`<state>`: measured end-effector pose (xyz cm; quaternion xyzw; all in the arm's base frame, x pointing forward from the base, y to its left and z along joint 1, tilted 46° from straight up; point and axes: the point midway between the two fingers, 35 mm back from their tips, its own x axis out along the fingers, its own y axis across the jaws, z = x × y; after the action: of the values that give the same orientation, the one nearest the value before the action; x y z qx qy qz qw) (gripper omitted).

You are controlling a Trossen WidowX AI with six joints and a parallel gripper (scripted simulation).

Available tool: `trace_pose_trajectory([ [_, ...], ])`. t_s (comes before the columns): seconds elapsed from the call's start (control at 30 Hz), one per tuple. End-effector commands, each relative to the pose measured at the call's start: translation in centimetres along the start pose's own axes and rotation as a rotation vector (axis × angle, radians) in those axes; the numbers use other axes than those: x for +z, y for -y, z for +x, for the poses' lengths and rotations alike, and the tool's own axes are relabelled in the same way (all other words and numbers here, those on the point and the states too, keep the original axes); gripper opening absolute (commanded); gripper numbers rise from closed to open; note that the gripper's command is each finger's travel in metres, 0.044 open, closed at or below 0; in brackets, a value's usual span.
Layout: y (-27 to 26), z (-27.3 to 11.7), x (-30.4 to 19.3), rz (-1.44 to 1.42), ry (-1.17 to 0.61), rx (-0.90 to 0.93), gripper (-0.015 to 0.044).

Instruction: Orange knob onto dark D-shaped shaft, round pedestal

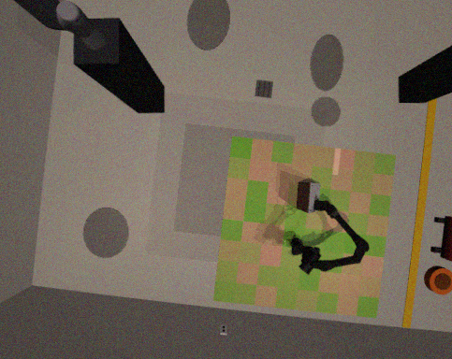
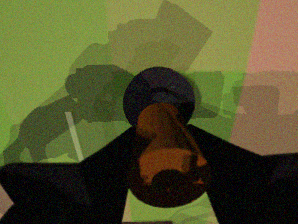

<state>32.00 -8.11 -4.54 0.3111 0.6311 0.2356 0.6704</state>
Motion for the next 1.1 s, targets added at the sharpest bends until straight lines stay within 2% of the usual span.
trace_pose_trajectory([
  [0.0, -0.04, -0.43, 0.15, -0.098, 0.008, -0.003, 0.0],
  [1.07, 0.14, -0.19, 0.21, -0.098, 0.008, -0.003, 0.0],
])
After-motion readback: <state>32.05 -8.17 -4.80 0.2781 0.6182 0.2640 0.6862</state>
